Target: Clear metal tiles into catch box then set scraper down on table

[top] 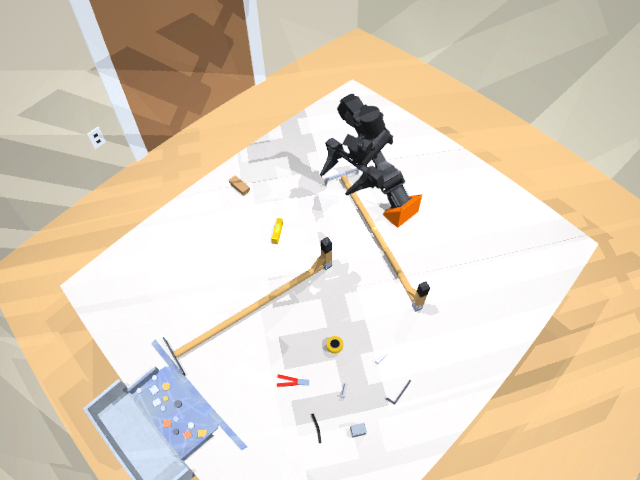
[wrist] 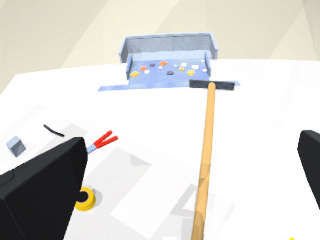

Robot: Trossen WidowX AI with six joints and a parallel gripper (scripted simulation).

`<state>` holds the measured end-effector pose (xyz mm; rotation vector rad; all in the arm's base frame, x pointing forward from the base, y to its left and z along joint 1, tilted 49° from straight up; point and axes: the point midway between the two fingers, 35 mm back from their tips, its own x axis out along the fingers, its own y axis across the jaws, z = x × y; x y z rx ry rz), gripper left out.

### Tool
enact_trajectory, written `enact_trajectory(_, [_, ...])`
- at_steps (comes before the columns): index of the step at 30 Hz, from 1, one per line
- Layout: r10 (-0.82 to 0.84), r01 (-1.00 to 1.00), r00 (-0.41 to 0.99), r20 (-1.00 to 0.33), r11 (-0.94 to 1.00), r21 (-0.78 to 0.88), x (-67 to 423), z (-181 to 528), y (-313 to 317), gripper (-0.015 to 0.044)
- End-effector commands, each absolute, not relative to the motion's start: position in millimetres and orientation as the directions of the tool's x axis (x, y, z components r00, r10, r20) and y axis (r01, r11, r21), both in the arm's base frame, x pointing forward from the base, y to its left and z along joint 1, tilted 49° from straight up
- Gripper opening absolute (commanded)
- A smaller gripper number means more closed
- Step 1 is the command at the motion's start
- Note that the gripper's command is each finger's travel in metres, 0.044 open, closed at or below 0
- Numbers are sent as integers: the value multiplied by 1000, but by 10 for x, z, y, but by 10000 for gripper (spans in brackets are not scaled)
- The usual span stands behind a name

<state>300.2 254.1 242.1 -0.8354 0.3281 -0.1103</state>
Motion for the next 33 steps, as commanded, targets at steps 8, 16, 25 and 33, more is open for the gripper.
enact_trajectory(8, [-321, 6, 903, -287, 676, -737, 3411, 2280, 2428, 440])
enact_trajectory(16, [-389, 34, 864, -321, 679, -733, 3721, 2178, 2306, 440])
enact_trajectory(25, [-462, 67, 811, -358, 682, -728, 4061, 2040, 2117, 440])
enact_trajectory(33, [-524, 100, 756, -392, 684, -722, 4348, 1897, 1902, 440])
